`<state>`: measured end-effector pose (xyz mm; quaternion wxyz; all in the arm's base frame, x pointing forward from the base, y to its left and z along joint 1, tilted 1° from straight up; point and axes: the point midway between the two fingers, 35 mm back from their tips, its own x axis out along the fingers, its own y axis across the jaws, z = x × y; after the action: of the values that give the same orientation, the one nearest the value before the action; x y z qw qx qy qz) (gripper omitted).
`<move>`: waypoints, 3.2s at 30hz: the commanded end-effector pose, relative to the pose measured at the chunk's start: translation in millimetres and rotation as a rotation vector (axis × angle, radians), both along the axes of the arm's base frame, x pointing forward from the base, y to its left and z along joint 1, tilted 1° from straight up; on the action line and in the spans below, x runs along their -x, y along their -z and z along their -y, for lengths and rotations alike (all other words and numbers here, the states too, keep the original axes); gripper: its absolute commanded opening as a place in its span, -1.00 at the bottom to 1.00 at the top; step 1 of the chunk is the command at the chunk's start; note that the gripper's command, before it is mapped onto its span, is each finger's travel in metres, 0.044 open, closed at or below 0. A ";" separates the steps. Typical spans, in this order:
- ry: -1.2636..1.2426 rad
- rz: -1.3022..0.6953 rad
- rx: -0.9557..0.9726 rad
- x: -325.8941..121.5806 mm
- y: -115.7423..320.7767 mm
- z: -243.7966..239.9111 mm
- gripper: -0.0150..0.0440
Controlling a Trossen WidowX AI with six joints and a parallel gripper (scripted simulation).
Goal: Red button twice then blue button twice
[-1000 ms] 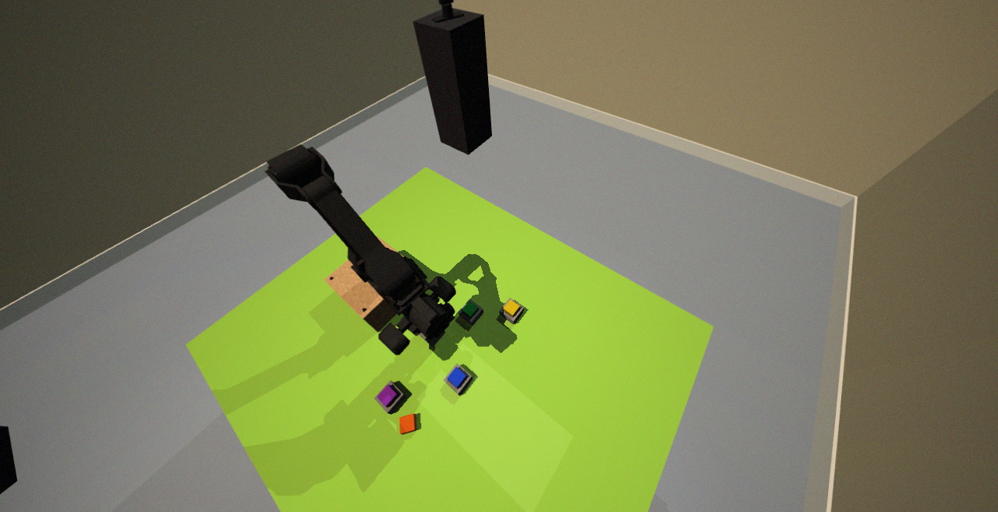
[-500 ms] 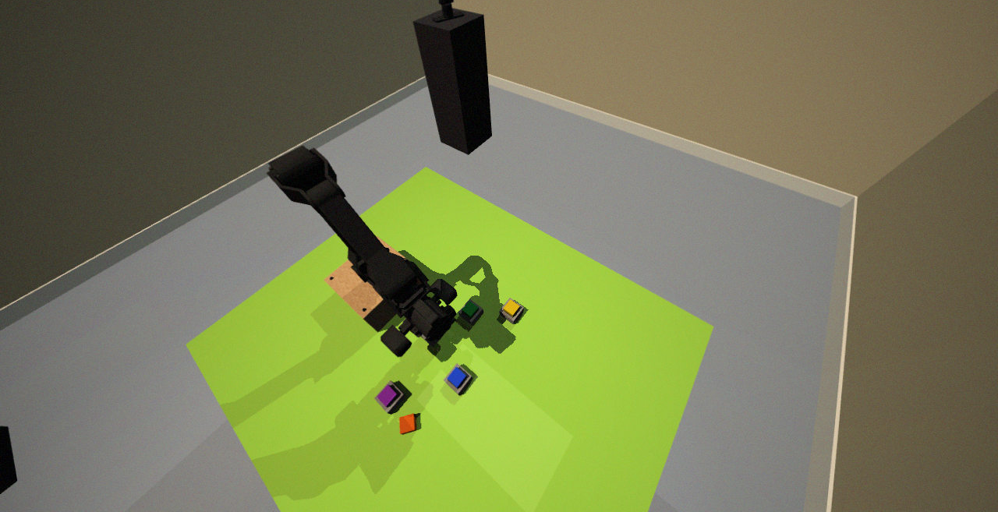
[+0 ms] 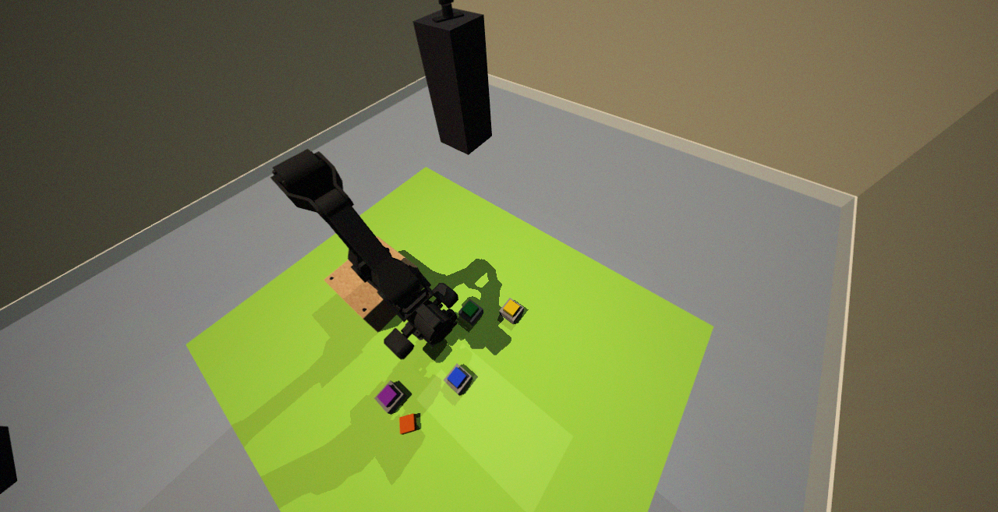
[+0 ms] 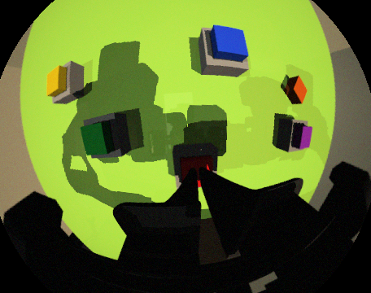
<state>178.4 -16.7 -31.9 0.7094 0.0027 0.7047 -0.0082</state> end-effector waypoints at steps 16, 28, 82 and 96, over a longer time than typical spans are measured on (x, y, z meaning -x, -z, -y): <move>-0.002 -0.011 0.004 3.5 3.7 0.6 -0.42; -0.002 -0.010 0.004 3.1 -29.6 0.2 -0.42; -0.002 -0.010 0.004 2.6 -32.0 0.2 -0.42; -0.002 -0.007 0.005 -27.0 -98.3 6.5 -0.42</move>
<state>182.4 -17.1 58.5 0.7033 0.0030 0.7108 -0.0077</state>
